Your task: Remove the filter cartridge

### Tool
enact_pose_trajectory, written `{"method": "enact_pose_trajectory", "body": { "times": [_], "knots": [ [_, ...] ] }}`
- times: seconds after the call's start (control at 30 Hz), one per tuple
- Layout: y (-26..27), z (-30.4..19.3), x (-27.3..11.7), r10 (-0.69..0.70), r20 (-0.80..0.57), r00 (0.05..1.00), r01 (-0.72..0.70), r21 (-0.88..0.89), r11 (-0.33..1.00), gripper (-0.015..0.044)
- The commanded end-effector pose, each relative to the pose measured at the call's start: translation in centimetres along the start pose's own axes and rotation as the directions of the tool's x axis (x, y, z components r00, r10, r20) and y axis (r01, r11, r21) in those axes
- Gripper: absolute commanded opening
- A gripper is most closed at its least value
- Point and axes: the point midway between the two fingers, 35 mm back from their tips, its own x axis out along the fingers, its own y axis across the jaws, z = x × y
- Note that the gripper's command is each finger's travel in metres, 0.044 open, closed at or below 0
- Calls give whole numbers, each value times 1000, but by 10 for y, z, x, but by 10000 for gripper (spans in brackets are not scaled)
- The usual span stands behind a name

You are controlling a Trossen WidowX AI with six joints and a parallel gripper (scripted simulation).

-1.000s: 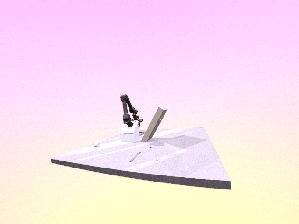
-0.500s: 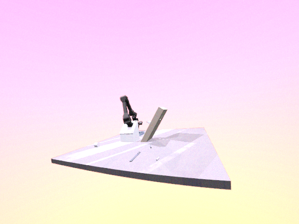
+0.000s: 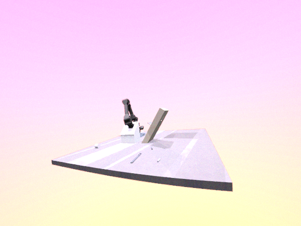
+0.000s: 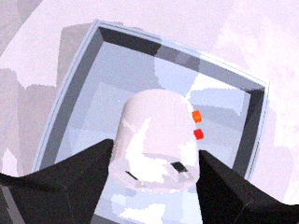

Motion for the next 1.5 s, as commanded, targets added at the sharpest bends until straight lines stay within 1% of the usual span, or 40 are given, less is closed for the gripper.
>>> {"method": "enact_pose_trajectory", "body": {
  "times": [0.0, 0.57, 0.7, 0.87, 0.93, 0.97, 1.0, 1.47],
  "knots": [
    [0, -5, 4, 5, 1, 1000, -5, 4, 1000, 0],
    [0, -2, 1, 0, -2, 1000, 0, 0, 1000, 440],
    [0, 3, -4, 0, -2, 1000, 0, 0, 1000, 440],
    [-1, 31, -52, -1, -2, 1000, 1, 1, 1000, 440],
    [-1, 34, -59, -2, -2, 1000, 2, 1, 1000, 440],
    [-1, 34, -59, -2, -2, 1000, 2, 1, 1000, 440],
    [0, 30, -47, 4, 4, 1000, -4, 5, 1000, 440],
    [0, 30, -47, 4, 4, 1000, -4, 5, 1000, 440]
  ]
}}
